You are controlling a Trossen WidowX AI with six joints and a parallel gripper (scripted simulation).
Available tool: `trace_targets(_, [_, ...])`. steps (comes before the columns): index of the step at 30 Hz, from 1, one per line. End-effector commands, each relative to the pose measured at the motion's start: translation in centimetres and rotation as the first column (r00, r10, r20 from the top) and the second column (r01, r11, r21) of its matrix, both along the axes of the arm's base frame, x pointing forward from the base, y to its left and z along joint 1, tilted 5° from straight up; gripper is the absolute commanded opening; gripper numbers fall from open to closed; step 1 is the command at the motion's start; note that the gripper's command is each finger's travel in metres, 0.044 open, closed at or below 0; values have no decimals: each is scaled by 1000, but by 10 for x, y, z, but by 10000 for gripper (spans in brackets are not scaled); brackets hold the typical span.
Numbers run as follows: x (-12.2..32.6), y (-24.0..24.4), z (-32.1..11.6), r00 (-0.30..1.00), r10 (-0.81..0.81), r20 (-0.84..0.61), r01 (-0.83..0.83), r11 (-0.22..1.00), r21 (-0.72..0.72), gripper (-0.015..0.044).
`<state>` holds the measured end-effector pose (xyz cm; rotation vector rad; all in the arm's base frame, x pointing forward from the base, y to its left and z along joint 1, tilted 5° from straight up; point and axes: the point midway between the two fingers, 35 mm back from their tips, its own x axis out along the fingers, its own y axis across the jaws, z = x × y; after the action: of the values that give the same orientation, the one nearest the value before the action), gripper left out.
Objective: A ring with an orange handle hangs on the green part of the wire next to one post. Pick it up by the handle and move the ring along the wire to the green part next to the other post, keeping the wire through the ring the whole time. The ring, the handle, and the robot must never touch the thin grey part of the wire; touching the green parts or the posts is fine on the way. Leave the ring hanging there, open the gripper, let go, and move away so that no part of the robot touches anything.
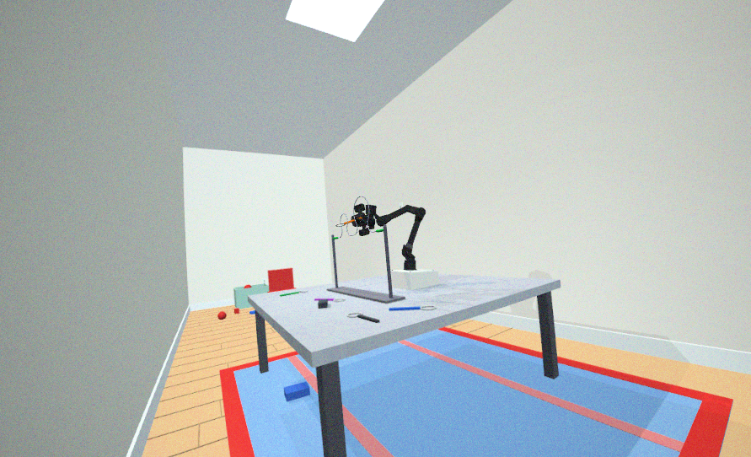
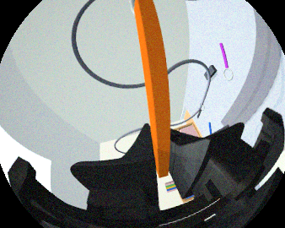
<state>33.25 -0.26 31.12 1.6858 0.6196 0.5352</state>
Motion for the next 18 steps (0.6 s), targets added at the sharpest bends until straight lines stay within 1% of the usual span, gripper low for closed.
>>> trace_targets(1, [-1,1,1,1000,7,21,-6,998,-55,-150])
trace_targets(18, [-2,1,-15,998,32,61,-13,956,-292,-150])
